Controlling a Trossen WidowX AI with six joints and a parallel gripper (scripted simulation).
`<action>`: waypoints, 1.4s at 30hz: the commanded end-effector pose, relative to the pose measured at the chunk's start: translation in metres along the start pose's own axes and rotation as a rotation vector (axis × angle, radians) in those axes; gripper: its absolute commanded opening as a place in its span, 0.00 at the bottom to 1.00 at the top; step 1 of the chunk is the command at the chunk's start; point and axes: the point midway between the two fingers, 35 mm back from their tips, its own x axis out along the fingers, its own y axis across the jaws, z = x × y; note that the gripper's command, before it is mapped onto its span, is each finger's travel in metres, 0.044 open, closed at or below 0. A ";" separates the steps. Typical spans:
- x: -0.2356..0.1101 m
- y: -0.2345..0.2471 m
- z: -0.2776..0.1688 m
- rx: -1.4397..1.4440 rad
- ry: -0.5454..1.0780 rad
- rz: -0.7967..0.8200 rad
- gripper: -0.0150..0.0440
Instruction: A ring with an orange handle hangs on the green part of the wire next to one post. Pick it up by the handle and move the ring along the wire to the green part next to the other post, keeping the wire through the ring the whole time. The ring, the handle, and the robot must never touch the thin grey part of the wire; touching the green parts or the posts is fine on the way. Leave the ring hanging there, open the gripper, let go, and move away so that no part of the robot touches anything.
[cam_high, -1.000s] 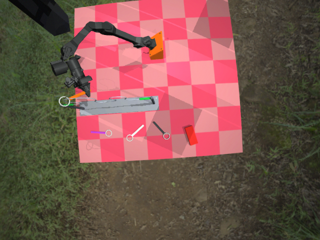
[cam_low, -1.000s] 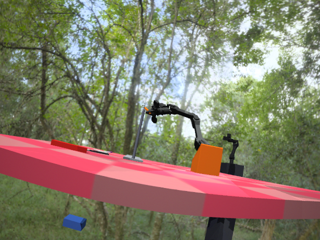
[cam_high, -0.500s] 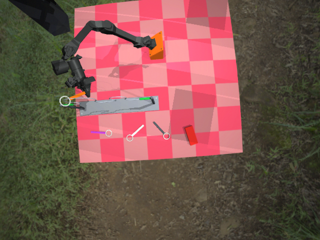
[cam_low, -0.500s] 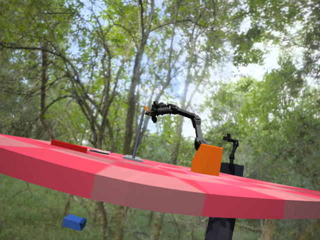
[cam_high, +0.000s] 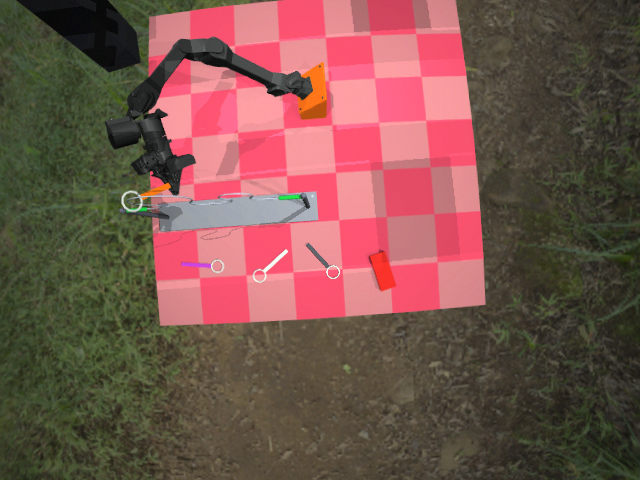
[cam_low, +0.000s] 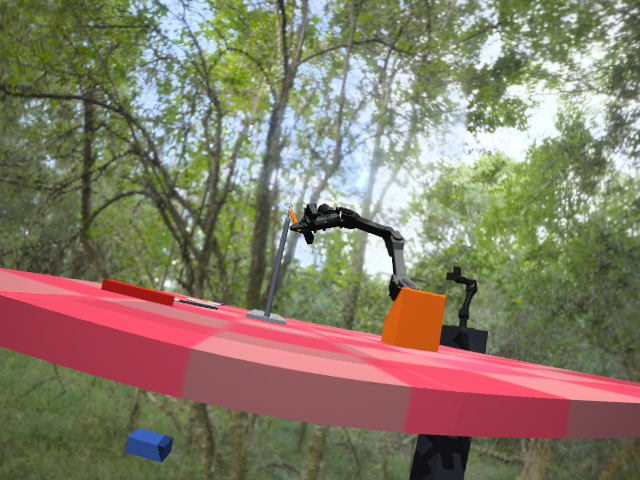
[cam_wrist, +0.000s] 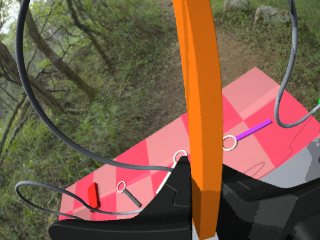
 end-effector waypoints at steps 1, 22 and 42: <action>-0.005 -0.002 0.003 -0.039 -0.018 -0.021 0.00; -0.004 -0.009 0.003 -0.275 -0.049 -0.131 0.00; -0.004 -0.017 0.006 -0.500 -0.079 -0.235 0.00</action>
